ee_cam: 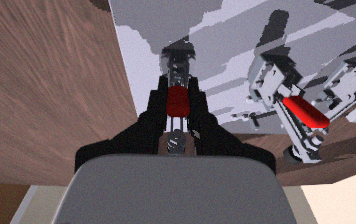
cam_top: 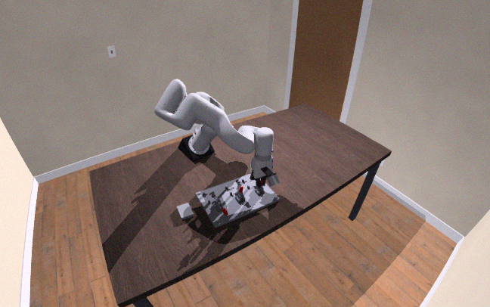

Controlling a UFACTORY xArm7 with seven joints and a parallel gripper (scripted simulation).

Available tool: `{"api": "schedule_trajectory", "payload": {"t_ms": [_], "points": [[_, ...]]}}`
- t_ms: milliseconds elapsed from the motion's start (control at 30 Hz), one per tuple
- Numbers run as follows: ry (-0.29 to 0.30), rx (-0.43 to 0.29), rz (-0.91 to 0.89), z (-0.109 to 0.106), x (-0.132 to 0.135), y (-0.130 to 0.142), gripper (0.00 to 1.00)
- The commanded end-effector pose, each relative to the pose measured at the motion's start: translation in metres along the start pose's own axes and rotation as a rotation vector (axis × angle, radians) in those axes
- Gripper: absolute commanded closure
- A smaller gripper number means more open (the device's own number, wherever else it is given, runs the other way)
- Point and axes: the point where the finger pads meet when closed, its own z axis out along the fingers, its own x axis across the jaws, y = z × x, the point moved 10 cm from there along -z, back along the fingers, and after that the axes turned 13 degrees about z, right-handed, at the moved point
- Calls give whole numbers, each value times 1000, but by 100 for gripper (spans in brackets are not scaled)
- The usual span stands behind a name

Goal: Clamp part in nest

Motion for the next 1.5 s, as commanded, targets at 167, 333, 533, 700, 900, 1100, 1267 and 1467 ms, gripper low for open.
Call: {"api": "schedule_trajectory", "payload": {"t_ms": [167,333,533,700,900,1100,1267,1467], "points": [[-2,2,0,-1,0,-1,53],[-2,2,0,-1,0,-1,53],[-2,2,0,-1,0,-1,53],[-2,2,0,-1,0,-1,53],[-2,2,0,-1,0,-1,53],[-2,2,0,-1,0,-1,53],[-2,2,0,-7,0,-1,53],[-2,2,0,-24,0,-1,53]]}}
